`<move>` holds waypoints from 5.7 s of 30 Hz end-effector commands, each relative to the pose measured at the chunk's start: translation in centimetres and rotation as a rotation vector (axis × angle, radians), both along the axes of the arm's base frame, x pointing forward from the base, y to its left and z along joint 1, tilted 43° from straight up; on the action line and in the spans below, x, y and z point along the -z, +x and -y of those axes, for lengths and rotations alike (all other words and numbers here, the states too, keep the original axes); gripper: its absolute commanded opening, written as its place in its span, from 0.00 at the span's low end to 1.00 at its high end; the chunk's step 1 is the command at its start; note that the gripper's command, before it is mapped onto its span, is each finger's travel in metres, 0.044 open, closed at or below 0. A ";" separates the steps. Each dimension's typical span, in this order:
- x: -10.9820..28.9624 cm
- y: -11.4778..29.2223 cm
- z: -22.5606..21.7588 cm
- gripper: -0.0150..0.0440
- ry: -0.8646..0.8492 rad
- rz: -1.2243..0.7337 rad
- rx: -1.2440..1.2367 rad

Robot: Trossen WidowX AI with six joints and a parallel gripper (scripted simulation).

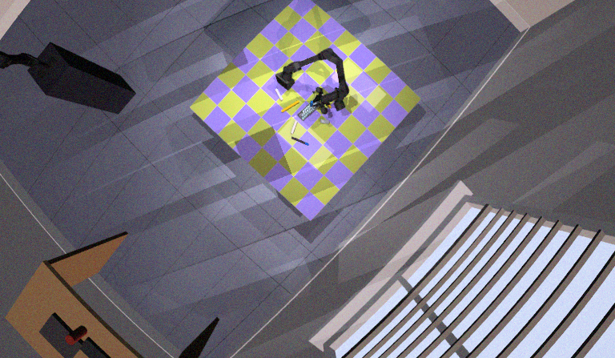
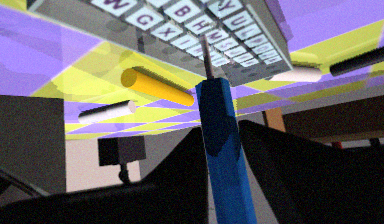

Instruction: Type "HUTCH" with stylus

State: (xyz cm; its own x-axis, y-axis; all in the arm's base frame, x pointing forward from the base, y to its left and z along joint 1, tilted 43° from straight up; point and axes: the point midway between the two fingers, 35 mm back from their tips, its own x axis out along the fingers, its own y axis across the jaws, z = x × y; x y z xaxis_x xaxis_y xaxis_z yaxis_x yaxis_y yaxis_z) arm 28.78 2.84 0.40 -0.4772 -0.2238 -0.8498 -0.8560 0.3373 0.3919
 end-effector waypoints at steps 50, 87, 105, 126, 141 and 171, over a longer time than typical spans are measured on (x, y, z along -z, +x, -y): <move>-1.9 0.2 1.8 0.34 0.003 0.007 0.018; 0.4 1.8 1.5 0.39 0.001 0.000 0.005; 1.0 1.7 0.9 0.39 0.001 0.000 0.005; 1.6 1.6 0.4 0.39 0.001 -0.001 0.005; 1.7 1.6 0.3 0.39 0.001 -0.001 0.005; -4.4 0.7 0.6 0.25 0.022 0.185 -0.189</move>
State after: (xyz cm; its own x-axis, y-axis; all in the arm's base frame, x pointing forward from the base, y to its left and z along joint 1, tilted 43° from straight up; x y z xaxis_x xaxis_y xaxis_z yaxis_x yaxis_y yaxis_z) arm 29.74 2.03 4.42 -0.2965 -0.2625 -0.9183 -0.9488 0.1912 0.2516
